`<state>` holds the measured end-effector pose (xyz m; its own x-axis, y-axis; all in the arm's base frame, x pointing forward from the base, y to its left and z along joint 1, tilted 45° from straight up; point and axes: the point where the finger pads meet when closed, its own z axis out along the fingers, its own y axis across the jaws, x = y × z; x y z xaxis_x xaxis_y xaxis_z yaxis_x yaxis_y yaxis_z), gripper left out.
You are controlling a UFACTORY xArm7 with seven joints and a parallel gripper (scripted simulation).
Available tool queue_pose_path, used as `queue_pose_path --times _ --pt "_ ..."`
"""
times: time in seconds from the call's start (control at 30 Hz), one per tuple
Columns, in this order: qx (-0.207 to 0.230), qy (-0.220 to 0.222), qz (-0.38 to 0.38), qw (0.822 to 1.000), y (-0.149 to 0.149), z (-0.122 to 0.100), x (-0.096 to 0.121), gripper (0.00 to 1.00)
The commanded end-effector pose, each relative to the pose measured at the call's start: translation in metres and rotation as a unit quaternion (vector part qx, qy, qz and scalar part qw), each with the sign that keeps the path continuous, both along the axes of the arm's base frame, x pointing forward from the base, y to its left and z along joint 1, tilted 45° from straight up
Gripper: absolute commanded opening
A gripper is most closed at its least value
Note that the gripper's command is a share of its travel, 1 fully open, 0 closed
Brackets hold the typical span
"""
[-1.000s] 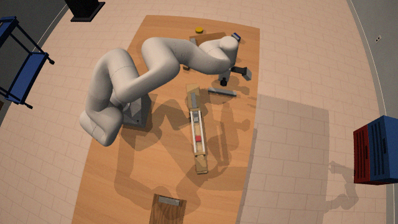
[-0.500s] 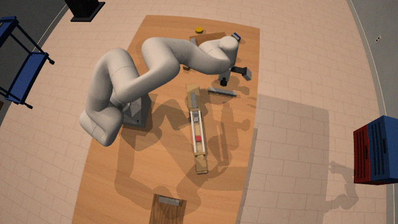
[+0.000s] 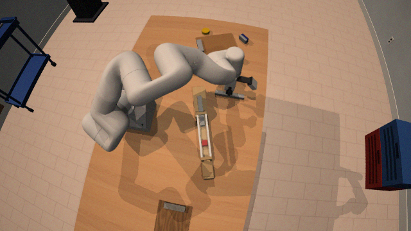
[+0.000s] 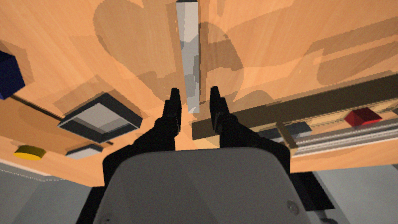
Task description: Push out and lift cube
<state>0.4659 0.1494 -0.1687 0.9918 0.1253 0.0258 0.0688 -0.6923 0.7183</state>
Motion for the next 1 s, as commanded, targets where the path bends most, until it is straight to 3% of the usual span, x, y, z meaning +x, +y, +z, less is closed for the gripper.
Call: queue_pose_path --times 0.0,0.17,0.97 --pt "0.006 -0.003 0.005 1.000 -0.002 -0.008 0.005 0.38" --pt "0.006 -0.003 0.005 1.000 -0.016 -0.023 0.008 0.38" --pt "0.006 -0.003 0.005 1.000 -0.035 -0.042 0.011 0.38"
